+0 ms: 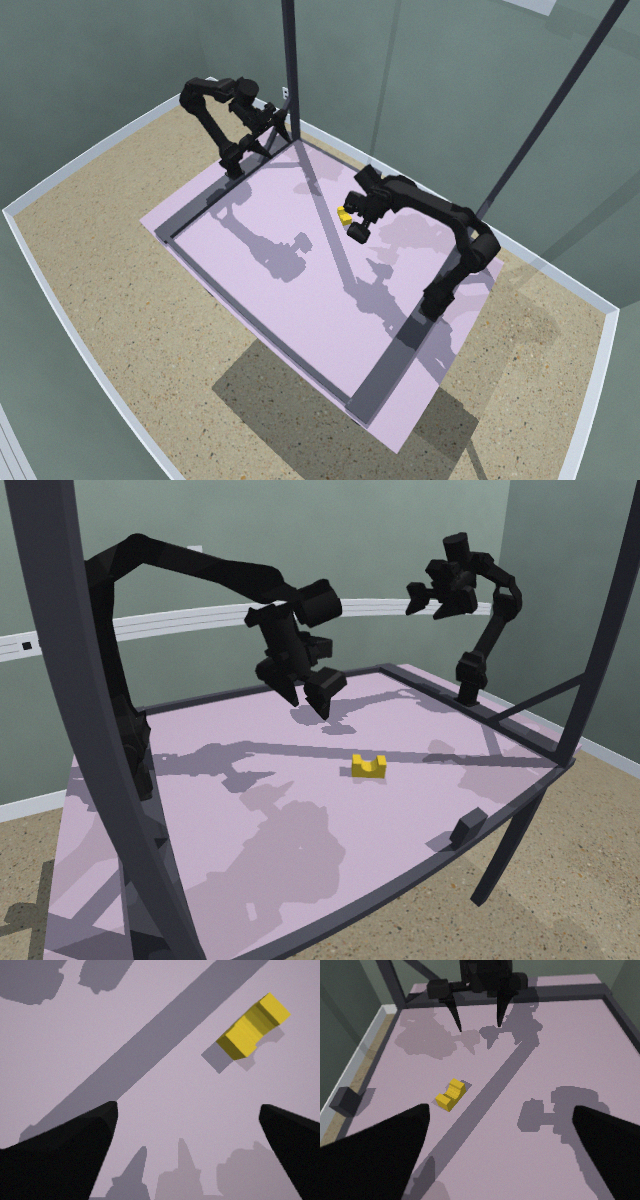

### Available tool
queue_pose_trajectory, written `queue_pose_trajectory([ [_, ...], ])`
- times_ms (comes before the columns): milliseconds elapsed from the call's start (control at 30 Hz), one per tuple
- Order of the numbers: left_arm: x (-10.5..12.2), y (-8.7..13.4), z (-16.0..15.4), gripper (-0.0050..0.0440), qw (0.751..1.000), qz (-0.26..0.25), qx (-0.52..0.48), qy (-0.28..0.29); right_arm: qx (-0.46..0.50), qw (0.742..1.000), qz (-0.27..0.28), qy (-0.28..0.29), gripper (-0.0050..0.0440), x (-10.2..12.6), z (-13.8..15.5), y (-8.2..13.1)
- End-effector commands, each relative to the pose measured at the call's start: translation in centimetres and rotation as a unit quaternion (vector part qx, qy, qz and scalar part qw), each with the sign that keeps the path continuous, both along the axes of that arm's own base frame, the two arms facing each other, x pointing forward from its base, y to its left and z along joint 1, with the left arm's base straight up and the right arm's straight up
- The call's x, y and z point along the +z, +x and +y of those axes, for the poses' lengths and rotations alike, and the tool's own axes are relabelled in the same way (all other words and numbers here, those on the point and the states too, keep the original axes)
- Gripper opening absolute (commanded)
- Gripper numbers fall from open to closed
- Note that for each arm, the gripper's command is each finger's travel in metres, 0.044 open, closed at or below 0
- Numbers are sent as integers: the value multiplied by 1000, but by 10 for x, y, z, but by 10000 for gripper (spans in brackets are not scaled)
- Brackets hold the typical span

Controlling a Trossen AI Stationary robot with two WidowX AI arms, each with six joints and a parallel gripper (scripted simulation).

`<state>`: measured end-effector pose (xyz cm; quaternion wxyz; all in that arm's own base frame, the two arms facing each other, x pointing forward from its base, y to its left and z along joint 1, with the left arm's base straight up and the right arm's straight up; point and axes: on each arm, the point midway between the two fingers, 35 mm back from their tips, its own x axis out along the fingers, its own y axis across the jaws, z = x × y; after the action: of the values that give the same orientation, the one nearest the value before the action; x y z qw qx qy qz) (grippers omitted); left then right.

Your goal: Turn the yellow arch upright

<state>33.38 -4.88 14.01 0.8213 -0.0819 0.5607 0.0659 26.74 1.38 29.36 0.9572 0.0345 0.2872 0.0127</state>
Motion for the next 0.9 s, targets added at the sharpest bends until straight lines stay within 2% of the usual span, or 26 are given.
queue_pose_trajectory([
  [0, 8, 24, -20, 400, 1000, -6, 7, 9, 38, 999, -27, 0, 400, 11, 12, -2],
  [167, 6, 56, -57, 400, 1000, -3, 7, 16, 81, 996, -44, 2, 400, 16, 26, -6],
  [300, 2, 74, -77, 400, 1000, 5, 20, 16, 96, 995, -40, 2, 400, 12, 30, -10],
  [500, -16, 93, -84, 400, 990, 55, 131, -18, 103, 994, -25, 0, 400, -2, 31, -19],
  [567, -16, 93, -84, 400, 990, 55, 131, -18, 103, 994, -25, 0, 400, -2, 31, -19],
  [700, -30, 100, -81, 400, 971, 91, 219, -44, 99, 995, -17, -2, 400, -11, 29, -24],
  [867, -48, 108, -76, 400, 932, 137, 327, -76, 97, 995, -10, -2, 400, -23, 29, -31],
])
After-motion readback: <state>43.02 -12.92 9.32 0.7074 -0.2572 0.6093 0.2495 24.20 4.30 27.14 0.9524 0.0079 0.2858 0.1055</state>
